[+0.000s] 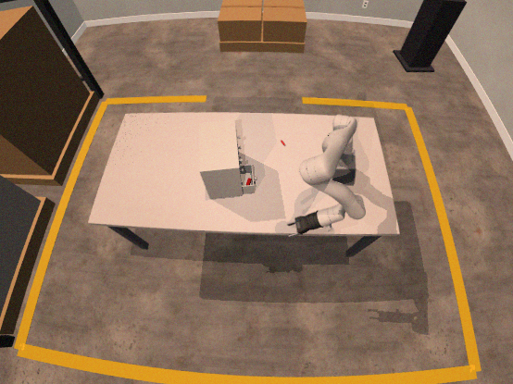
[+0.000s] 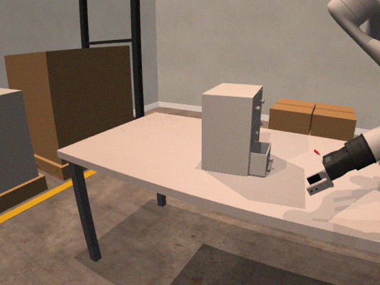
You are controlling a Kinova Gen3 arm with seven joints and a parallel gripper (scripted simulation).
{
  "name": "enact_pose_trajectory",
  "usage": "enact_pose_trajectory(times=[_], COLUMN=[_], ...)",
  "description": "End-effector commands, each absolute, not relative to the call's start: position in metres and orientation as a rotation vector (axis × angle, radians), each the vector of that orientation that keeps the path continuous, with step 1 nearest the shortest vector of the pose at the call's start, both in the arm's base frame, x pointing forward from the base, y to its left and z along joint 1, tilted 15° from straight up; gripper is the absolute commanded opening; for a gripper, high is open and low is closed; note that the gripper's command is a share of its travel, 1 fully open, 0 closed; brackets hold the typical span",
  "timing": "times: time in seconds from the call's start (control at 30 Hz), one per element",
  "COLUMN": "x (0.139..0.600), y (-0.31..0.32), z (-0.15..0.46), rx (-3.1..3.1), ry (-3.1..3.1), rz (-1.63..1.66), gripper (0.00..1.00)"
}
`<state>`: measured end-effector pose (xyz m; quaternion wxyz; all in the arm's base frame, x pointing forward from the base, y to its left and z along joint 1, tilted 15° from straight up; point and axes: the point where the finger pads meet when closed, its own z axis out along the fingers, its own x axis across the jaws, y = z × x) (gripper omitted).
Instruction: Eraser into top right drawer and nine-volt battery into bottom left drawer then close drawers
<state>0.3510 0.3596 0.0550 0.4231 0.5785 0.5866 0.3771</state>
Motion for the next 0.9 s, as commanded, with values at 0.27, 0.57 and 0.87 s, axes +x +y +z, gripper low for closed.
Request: enact_pose_trajectory(times=[0.27, 0.57, 0.87], x=[0.358, 0.363, 0.367], y=[0.362, 0.362, 0.362], z=[0.041, 0.037, 0.036], rx=[1.333, 1.287, 1.255], ry=[1.378, 1.335, 1.301], rz=[1.034, 1.069, 1.097], gripper=[1.00, 1.00, 1.00])
